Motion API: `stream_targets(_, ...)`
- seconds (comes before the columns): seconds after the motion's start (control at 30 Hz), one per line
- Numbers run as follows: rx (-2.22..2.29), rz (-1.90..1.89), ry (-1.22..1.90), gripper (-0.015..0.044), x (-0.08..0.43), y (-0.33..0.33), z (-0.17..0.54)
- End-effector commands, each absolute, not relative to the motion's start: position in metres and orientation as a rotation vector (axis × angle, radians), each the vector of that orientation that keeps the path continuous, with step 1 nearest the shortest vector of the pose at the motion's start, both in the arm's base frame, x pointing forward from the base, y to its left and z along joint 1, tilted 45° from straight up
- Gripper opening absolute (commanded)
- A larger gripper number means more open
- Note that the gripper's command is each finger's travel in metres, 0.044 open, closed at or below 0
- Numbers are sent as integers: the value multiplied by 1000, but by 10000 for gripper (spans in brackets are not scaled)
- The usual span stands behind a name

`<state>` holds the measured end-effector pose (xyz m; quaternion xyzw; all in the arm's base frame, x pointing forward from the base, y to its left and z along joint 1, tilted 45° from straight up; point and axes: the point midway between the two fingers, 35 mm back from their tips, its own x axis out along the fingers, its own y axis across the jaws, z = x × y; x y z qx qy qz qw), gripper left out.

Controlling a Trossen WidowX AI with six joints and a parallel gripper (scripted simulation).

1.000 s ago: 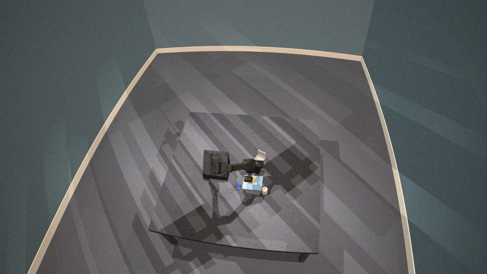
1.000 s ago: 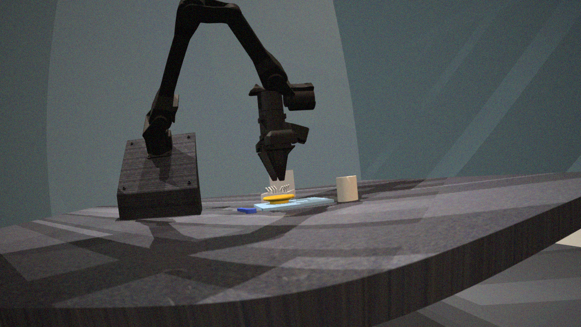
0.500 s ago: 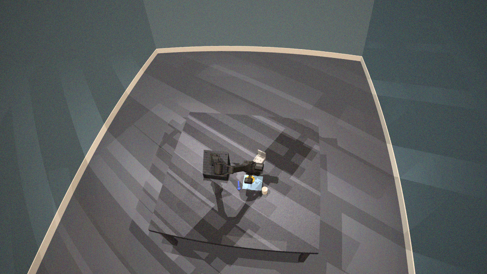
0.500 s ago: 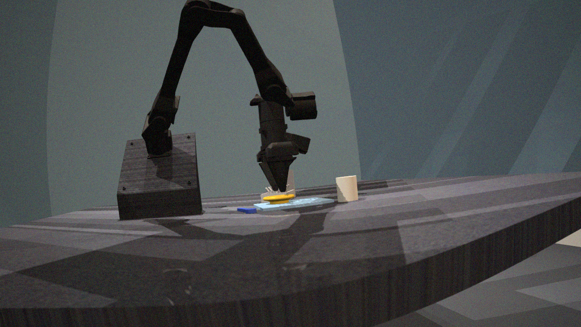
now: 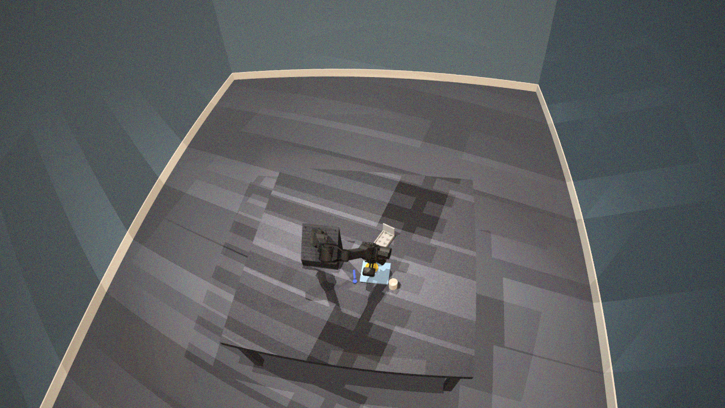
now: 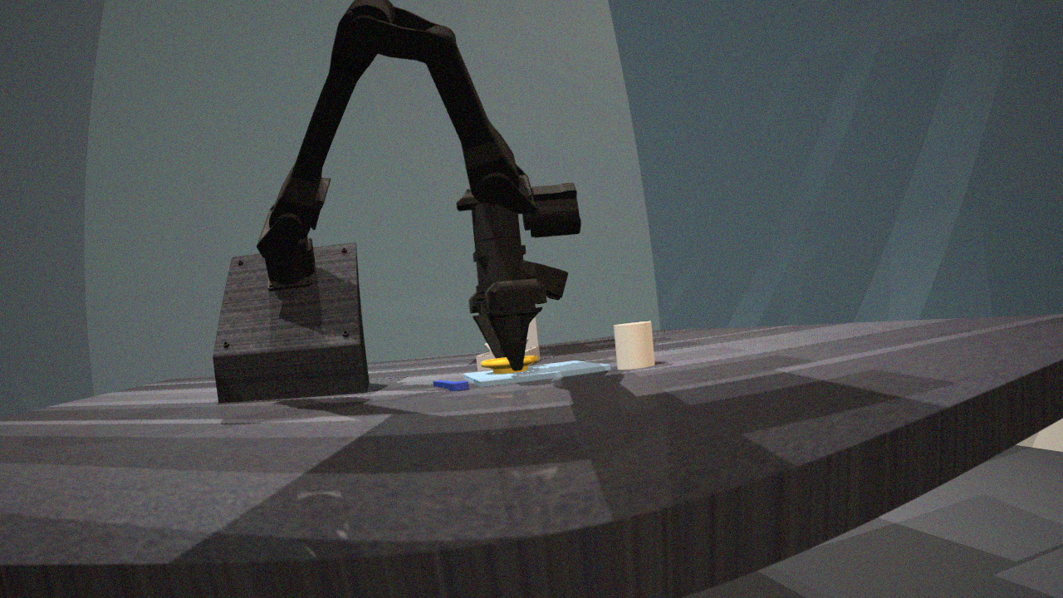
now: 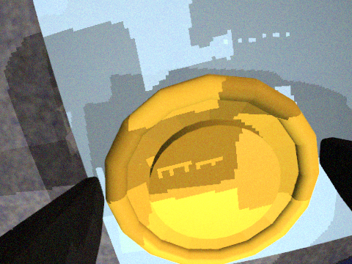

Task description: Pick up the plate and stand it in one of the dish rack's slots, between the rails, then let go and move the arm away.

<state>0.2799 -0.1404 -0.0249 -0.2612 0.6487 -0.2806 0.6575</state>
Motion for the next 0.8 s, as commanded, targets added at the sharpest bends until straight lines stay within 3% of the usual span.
stream_targets(0.0,-594,-629,1472,387,279,-141,-27)
stream_targets(0.2,-594,-629,1472,386,279,-141,-27)
stream_targets(0.53,-594,-629,1472,319,279,-141,-27)
stream_targets(0.77,-586,-620,1473,136,286,-124,-14)
